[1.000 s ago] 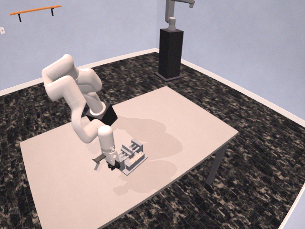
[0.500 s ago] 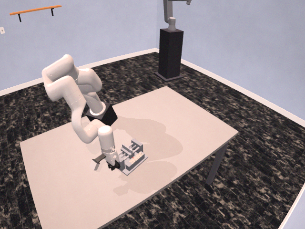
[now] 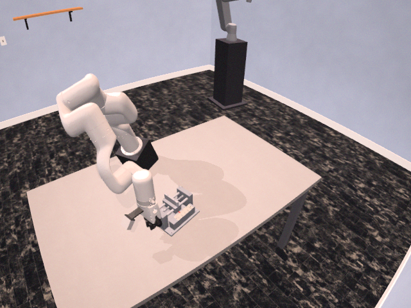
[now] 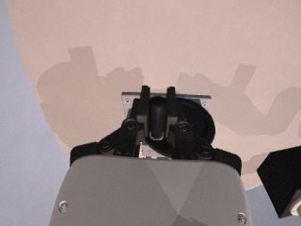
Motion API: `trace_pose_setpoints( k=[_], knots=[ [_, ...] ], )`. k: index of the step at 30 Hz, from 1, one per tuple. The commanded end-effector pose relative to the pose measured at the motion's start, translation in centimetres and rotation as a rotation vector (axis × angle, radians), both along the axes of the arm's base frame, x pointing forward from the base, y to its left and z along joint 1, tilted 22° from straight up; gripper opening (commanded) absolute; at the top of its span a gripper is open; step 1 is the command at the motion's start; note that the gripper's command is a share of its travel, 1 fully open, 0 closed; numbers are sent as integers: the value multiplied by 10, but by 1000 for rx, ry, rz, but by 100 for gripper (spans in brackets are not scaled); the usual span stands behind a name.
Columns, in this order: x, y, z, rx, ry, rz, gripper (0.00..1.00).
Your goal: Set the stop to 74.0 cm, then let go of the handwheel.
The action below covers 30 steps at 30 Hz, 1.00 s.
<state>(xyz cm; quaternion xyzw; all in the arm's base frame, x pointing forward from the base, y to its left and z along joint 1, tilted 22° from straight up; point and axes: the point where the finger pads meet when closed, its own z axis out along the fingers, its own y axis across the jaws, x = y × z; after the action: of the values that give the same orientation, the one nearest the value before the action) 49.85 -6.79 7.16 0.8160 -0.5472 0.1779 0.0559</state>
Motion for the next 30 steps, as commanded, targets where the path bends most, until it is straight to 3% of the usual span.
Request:
trace_pose_setpoints(
  k=[1, 30],
  knots=[
    [1, 0, 0, -1, 0, 0, 6],
    [10, -2, -14, -1, 0, 0, 6]
  ],
)
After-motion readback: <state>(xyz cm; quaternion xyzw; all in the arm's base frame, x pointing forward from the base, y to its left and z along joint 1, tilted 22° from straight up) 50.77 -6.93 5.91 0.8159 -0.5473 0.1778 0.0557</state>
